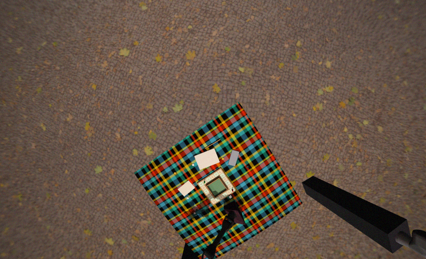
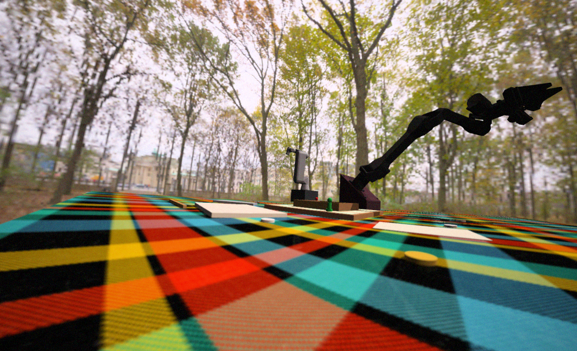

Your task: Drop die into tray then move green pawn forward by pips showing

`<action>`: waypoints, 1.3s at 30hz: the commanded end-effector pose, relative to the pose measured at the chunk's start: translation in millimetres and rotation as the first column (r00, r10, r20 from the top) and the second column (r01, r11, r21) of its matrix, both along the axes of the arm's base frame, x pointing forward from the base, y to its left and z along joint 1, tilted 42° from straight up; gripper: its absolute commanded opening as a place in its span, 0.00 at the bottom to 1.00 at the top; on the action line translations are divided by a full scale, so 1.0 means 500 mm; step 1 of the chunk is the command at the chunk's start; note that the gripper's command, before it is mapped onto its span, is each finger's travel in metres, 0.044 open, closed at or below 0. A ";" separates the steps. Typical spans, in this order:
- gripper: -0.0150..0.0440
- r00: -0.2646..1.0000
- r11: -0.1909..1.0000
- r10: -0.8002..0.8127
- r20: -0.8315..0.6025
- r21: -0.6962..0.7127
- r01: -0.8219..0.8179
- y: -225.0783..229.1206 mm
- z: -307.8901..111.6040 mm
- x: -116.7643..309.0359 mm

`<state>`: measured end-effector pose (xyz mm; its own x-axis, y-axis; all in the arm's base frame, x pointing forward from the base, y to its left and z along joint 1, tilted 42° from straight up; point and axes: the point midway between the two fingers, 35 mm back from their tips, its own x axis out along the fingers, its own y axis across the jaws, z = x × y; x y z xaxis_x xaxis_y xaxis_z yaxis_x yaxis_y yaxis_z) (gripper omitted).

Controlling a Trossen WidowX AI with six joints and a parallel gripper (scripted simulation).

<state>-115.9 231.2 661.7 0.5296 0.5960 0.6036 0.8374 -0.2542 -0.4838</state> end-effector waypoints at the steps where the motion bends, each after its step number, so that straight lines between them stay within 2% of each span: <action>1: 0.89 1.000 1.000 -0.008 0.008 -0.004 0.008 0.002 0.000 0.001; 5: 0.72 0.970 0.981 -0.163 0.181 -0.071 0.178 0.046 -0.004 0.013; 11: 0.72 0.799 0.867 -0.361 0.480 -0.142 0.477 0.132 -0.025 0.047; 14: 0.72 0.713 0.795 -0.421 0.560 -0.151 0.588 0.160 -0.032 0.086; 21: 0.72 0.450 0.579 -0.442 0.776 -0.137 0.804 0.242 -0.070 0.156; 25: 0.72 0.243 0.401 -0.356 0.902 -0.088 0.912 0.305 -0.114 0.215; 30: 0.72 0.020 0.188 -0.157 0.987 0.010 0.982 0.373 -0.181 0.309; 35: 0.72 -0.133 0.016 0.105 0.985 0.132 0.991 0.420 -0.261 0.420; 39: 0.72 -0.197 -0.079 0.330 0.923 0.235 0.969 0.438 -0.334 0.519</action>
<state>105.6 441.9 526.3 0.5290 0.6687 0.5225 -0.3958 -0.3503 0.8489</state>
